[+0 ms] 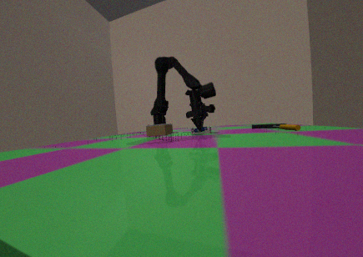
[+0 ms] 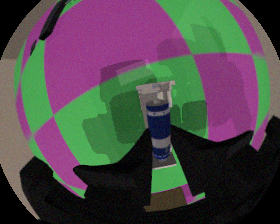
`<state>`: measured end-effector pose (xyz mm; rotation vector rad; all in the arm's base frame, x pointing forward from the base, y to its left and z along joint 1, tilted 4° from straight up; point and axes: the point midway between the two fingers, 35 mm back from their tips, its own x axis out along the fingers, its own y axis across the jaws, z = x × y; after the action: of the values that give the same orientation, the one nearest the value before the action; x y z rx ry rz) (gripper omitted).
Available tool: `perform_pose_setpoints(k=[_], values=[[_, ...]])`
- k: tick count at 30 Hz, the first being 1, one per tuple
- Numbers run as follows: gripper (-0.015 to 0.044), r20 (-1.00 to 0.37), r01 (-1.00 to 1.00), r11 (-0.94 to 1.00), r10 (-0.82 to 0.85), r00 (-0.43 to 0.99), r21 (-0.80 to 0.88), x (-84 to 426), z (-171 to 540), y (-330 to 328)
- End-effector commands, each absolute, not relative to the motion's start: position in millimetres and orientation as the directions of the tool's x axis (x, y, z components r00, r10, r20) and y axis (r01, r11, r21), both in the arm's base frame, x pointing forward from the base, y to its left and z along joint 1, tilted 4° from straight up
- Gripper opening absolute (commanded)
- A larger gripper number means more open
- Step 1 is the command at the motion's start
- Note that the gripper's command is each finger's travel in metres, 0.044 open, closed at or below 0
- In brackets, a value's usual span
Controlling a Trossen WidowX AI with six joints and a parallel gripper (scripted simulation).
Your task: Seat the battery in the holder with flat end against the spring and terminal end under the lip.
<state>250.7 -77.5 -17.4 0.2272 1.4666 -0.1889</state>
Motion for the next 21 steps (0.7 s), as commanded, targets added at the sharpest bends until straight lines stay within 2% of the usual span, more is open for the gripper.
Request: perform_pose_setpoints(k=[1,21], values=[[0.0071,-0.998,0.260,0.965,0.020,0.052,0.033,248.3,-19.6,-77.5],[0.0071,-0.998,0.258,0.965,0.051,-0.029,0.042,249.4,-20.7,-77.9]])
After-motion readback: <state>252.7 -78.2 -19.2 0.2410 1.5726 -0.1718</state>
